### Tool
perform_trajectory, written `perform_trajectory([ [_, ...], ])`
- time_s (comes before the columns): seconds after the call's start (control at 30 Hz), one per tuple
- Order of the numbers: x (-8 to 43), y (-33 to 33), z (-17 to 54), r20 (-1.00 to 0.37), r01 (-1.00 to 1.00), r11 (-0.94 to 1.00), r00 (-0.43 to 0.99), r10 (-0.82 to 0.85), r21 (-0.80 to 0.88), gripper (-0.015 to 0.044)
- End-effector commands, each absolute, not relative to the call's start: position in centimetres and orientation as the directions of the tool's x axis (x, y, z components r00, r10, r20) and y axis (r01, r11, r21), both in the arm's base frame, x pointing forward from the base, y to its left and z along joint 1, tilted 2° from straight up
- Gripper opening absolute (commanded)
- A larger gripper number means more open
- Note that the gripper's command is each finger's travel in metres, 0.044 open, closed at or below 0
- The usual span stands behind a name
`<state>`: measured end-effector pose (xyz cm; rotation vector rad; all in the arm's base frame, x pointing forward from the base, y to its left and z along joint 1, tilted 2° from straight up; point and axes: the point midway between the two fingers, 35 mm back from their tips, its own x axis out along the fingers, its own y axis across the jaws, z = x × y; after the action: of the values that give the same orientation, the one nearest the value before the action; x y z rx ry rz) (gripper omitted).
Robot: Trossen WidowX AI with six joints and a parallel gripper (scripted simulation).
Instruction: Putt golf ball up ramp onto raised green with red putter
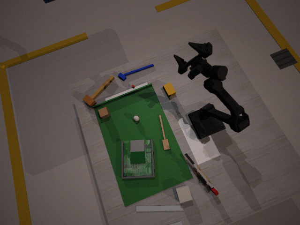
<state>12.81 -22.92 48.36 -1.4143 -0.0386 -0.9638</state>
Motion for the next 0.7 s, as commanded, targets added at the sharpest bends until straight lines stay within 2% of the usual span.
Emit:
perform_trajectory([
  [0.0,17.0,-23.8,46.1,0.452,0.547,0.037,0.726,-0.519,-0.836,0.0440],
  [0.17,23.3,-23.3,42.2,0.280,0.430,0.273,0.847,-0.451,-0.861,0.0440],
  [0.37,30.5,-19.6,36.6,0.045,0.191,0.492,0.955,-0.292,-0.849,0.0440],
  [0.43,31.4,-17.9,36.1,0.020,0.166,0.567,0.967,-0.255,-0.807,0.0440],
  [0.67,37.1,-9.9,29.4,-0.262,-0.203,0.648,0.965,0.005,-0.734,0.0440],
])
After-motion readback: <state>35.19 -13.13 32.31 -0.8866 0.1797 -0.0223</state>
